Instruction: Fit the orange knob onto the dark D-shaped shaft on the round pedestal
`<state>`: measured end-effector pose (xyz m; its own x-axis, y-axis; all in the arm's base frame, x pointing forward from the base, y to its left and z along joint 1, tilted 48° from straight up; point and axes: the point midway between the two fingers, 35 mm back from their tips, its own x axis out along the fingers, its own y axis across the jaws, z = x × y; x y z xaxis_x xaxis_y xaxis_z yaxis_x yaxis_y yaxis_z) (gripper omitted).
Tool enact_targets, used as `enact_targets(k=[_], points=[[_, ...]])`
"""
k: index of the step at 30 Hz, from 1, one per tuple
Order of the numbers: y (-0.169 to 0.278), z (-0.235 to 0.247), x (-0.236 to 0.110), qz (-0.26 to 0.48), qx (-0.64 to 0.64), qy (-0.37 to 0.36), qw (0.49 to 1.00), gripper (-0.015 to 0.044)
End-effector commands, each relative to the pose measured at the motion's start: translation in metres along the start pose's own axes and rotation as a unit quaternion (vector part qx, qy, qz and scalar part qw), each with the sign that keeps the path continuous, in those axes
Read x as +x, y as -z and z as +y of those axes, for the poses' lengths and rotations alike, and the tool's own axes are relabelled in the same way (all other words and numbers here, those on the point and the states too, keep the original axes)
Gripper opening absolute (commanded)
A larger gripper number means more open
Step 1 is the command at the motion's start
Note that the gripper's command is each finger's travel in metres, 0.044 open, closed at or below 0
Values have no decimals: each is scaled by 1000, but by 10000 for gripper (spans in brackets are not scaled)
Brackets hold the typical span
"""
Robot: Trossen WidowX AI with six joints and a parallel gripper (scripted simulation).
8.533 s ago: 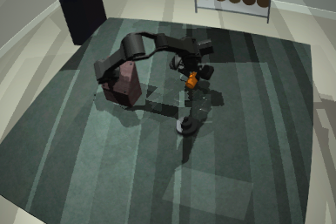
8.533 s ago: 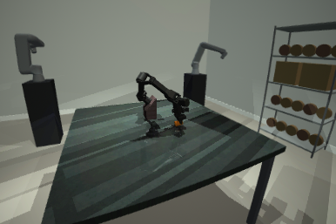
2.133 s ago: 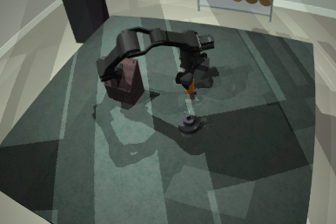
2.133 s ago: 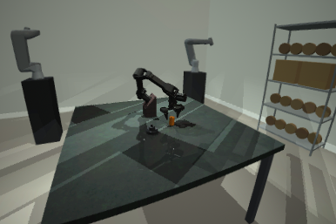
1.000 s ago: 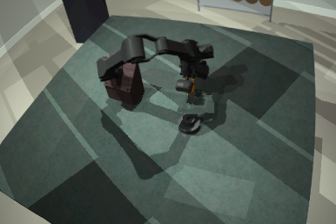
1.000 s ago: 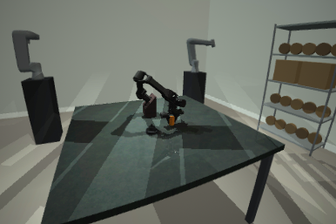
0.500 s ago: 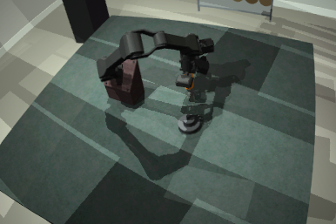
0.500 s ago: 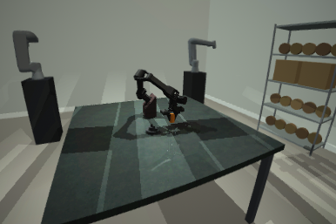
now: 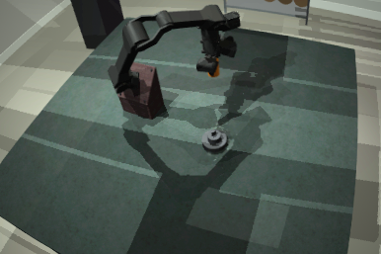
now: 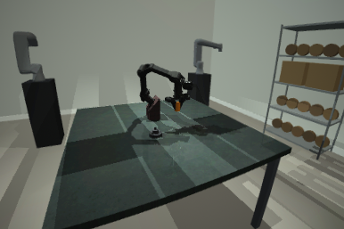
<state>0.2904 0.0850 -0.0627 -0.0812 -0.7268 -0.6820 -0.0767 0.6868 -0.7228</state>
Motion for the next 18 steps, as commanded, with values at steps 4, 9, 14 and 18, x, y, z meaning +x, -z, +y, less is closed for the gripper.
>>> enact_targets(k=[4, 9, 14, 18], points=[[-3, -7, -5, 1, 5, -5, 1000, 0], [-10, -19, -2, 0, 3, -8, 1000, 0], [-16, -32, 1, -1, 3, -11, 1000, 0], [-21, -43, 3, -2, 2, -13, 1000, 0]])
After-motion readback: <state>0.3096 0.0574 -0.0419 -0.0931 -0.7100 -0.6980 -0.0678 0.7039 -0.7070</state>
